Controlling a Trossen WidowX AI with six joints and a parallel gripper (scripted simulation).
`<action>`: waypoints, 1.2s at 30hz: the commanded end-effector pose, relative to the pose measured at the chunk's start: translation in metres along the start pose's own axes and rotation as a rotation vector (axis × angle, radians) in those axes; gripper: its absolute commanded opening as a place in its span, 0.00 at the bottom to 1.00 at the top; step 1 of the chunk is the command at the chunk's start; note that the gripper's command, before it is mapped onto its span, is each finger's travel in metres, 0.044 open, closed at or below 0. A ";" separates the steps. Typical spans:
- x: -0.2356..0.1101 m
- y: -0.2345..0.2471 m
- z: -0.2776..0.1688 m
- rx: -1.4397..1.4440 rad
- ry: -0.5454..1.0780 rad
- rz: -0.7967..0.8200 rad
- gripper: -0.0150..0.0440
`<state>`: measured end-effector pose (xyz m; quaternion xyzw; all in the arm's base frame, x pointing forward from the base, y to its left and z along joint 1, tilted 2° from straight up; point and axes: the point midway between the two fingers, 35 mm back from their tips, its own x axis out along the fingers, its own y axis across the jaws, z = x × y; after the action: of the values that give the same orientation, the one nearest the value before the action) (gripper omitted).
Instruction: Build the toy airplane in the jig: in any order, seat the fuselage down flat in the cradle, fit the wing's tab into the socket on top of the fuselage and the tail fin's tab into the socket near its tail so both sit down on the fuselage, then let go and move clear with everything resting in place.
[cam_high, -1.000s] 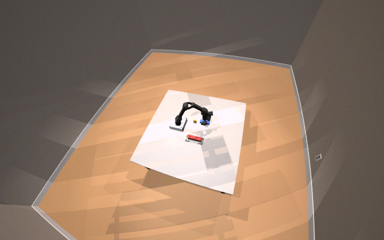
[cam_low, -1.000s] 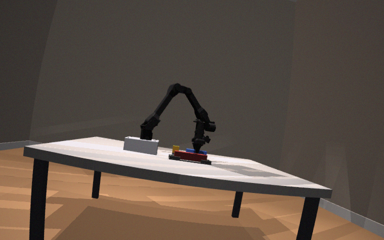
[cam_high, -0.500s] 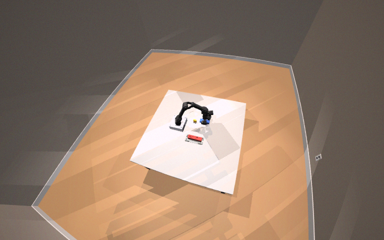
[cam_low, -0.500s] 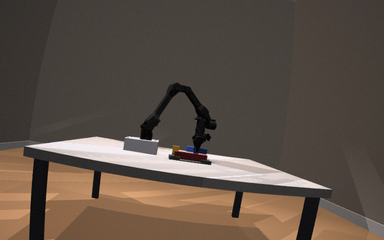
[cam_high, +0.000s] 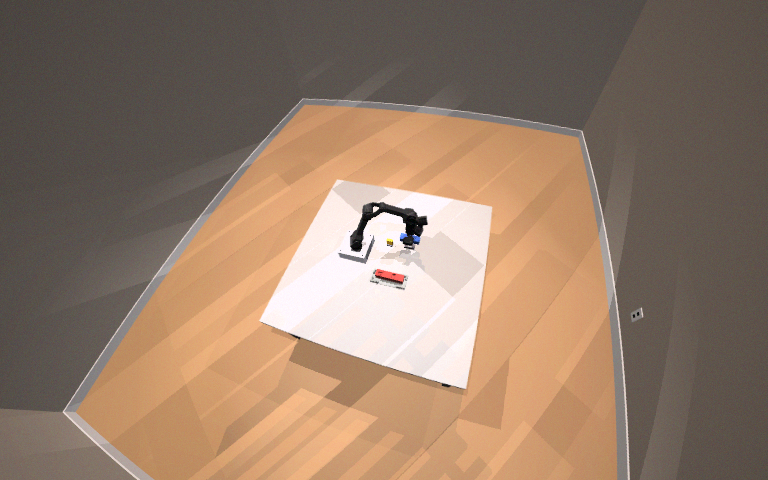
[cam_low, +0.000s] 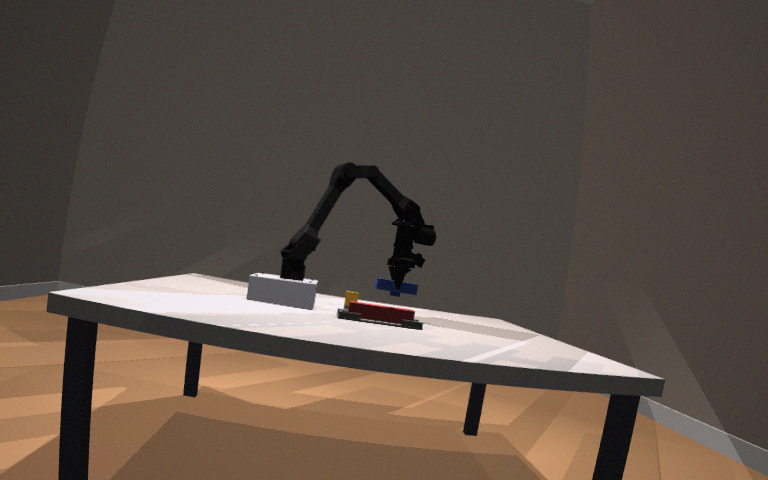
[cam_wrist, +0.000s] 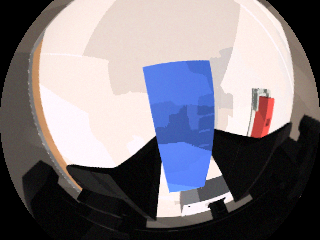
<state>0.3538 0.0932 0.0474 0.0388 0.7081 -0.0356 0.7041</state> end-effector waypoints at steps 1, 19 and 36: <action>-0.019 0.001 0.001 0.005 -0.011 0.008 0.25; -0.061 -0.002 -0.005 -0.001 -0.007 0.007 0.25; -0.054 -0.054 0.003 -0.267 -0.009 -0.002 0.25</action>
<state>0.3531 0.0500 0.1021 -0.0347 0.7049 0.0387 0.7074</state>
